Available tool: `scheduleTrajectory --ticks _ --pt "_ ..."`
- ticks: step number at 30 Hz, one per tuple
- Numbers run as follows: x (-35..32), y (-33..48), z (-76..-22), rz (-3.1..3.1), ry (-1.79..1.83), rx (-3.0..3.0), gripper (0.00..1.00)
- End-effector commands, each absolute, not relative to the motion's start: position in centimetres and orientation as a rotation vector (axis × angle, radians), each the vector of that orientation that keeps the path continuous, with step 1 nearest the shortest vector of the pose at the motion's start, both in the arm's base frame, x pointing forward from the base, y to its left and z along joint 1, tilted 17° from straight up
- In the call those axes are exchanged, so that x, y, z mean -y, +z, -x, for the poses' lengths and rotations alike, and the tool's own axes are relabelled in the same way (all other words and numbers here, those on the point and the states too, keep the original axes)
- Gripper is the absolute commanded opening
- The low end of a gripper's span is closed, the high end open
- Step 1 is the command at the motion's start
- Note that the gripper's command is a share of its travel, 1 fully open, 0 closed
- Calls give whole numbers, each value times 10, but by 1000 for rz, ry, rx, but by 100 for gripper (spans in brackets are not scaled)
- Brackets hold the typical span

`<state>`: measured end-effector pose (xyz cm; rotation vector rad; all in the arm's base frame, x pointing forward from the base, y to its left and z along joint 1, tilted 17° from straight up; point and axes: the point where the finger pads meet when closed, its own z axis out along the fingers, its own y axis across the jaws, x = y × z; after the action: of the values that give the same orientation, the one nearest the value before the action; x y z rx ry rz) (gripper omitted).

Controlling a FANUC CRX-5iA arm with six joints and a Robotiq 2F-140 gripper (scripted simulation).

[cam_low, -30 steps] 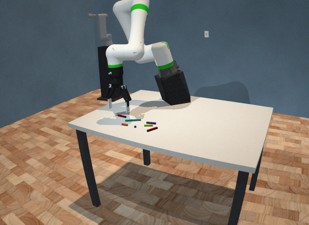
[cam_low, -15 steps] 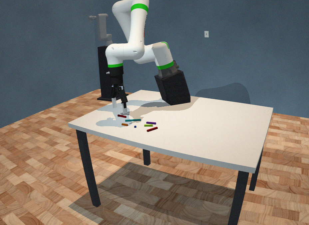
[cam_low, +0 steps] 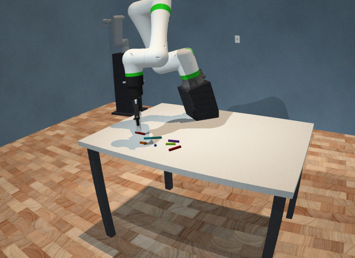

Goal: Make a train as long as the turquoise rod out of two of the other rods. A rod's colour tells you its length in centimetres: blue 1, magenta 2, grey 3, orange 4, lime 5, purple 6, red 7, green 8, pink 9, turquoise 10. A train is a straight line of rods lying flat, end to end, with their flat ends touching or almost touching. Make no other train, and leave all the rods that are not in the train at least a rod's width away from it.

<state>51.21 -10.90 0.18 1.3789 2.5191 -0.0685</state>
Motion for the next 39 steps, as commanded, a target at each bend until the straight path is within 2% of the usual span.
scheduleTrajectory --ticks 1,16,17,39 --pt "100 4 -518 -1575 -62 -2378 100" --pt "79 9 -530 -1965 12 -2063 100" --pt "79 9 -530 -1965 12 -2063 15" --pt "79 9 -530 -1965 12 -2063 15"
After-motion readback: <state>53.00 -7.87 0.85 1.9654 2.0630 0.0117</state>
